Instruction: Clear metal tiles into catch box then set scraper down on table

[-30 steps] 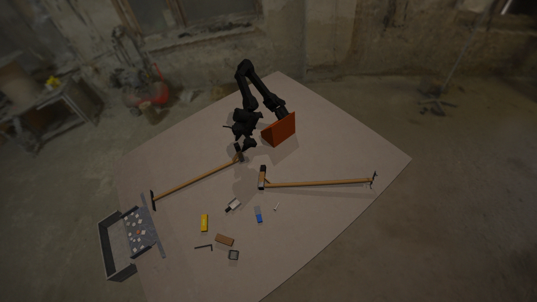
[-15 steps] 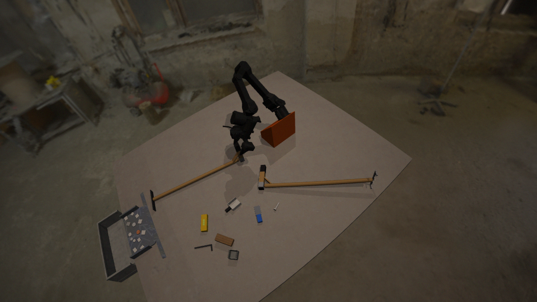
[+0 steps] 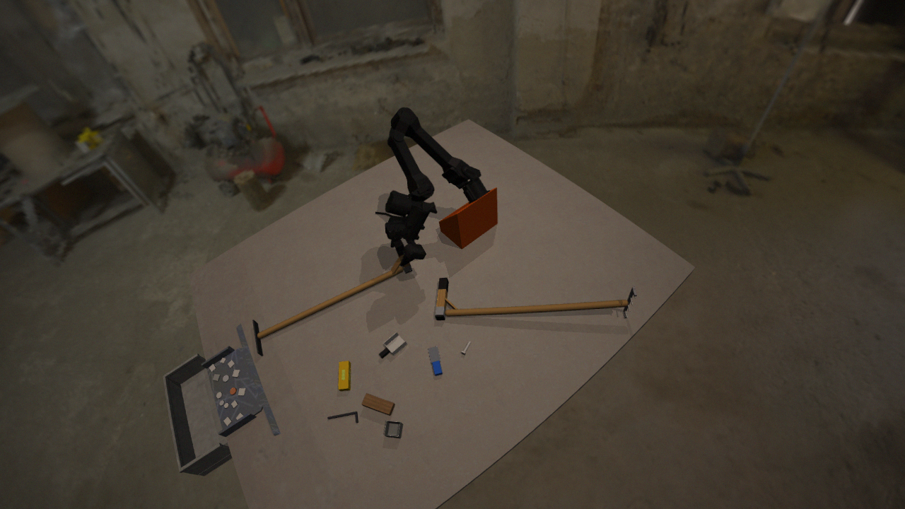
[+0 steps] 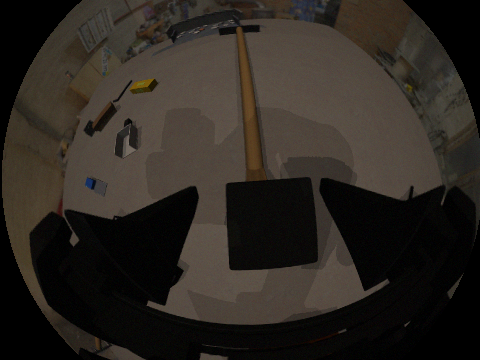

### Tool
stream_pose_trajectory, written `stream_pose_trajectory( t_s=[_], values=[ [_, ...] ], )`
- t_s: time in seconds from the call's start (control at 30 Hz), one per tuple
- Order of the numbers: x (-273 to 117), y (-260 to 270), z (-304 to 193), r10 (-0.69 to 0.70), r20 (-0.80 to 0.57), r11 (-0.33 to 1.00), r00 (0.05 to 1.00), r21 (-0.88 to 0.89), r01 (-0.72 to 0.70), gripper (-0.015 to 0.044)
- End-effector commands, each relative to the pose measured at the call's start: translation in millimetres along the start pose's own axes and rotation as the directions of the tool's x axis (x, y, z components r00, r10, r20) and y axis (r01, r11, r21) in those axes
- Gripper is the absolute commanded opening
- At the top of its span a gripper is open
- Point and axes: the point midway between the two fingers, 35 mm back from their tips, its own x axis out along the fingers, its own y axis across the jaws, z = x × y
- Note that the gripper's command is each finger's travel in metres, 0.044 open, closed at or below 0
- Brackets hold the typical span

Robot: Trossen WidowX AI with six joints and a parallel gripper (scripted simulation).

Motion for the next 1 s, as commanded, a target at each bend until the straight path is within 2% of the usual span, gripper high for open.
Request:
stream_pose_trajectory(
  t_s=[0.0,0.4,0.63,0.7,0.97],
  values=[
    [0.0,0.0,0.0,0.0,0.0,1.0,1.0,0.0,0.0,0.0414],
    [0.0,0.0,0.0,0.0,0.0,1.0,1.0,0.0,0.0,0.0099],
    [0.0,0.0,0.0,0.0,0.0,1.0,1.0,0.0,0.0,0.0052],
    [-0.2,0.0,0.2,0.0,0.0,1.0,1.0,0.0,0.0,0.0],
    [-1.4,2.0,1.4,0.003,0.001,1.0,1.0,-0.004,-0.003,0.0]
  ],
)
